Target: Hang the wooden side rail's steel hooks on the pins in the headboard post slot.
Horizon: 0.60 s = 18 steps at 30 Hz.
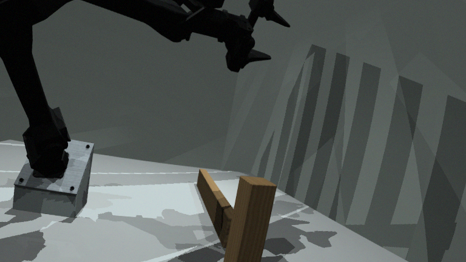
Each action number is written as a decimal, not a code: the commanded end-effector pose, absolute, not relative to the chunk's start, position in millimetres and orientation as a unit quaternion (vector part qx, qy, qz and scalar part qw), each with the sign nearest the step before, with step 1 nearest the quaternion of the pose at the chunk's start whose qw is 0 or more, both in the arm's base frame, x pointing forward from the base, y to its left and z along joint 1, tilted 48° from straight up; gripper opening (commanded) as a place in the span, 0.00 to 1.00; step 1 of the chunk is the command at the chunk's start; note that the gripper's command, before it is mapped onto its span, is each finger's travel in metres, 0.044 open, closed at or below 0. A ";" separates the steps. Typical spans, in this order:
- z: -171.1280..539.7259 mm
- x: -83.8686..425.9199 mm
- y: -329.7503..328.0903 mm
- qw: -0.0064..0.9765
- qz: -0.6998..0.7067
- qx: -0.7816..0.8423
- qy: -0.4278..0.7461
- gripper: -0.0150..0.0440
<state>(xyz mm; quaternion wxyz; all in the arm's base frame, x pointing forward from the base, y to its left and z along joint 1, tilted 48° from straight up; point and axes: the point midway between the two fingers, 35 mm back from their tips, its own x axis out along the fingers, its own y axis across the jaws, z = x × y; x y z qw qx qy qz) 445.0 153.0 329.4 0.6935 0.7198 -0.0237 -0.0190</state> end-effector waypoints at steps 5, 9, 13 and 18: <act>237.1 427.7 68.2 0.555 -0.202 0.801 -0.093 1.00; 205.3 411.7 34.6 0.499 -0.260 0.814 -0.144 1.00; 178.7 389.6 -0.4 0.444 -0.306 0.813 -0.218 1.00; 152.7 356.1 -40.0 0.385 -0.339 0.798 -0.316 1.00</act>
